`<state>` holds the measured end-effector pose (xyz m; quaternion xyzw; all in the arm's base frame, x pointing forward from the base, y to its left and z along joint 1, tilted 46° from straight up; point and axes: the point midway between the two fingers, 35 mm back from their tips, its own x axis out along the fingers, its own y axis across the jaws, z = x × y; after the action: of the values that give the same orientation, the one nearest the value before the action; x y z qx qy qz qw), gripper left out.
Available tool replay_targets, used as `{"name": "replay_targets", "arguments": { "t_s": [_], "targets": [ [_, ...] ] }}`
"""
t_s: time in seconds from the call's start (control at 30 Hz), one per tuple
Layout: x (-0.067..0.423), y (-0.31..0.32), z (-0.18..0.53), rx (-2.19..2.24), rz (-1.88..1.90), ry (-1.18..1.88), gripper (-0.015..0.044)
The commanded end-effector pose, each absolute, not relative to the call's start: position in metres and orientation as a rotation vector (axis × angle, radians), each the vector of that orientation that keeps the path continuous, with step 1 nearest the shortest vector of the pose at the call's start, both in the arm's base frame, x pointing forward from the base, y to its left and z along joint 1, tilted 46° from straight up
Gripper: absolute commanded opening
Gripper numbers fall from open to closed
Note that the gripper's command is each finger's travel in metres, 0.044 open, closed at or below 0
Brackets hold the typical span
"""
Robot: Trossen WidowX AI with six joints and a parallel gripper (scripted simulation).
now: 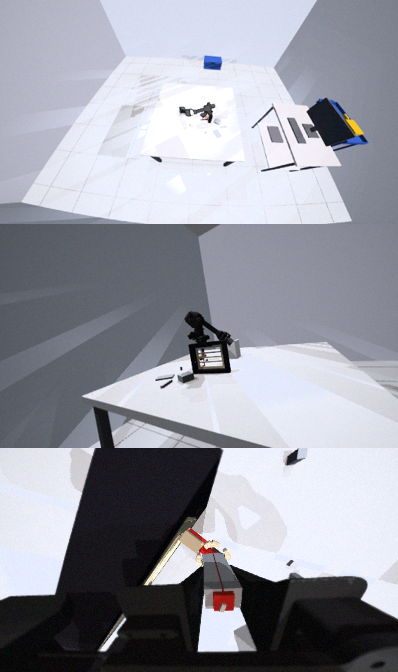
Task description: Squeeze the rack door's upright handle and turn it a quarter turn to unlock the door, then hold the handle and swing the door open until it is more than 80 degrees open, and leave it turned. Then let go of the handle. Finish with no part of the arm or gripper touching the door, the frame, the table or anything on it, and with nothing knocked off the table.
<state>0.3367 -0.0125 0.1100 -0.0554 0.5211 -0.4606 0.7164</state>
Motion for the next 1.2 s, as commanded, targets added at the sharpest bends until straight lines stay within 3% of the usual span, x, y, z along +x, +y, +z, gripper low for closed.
{"name": "replay_targets", "arguments": {
  "t_s": [0.0,0.6,0.87,1.17],
  "targets": [
    [0.3370,-0.0127,0.1101,0.013,-1.113,1.060,0.0024],
    [0.3370,-0.0128,0.1100,0.707,-1.499,0.500,0.0024],
    [0.3370,-0.0128,0.1100,0.732,-1.510,0.476,0.0024],
    [0.3370,-0.0128,0.1100,0.732,-1.510,0.476,0.0260]
  ]
}}
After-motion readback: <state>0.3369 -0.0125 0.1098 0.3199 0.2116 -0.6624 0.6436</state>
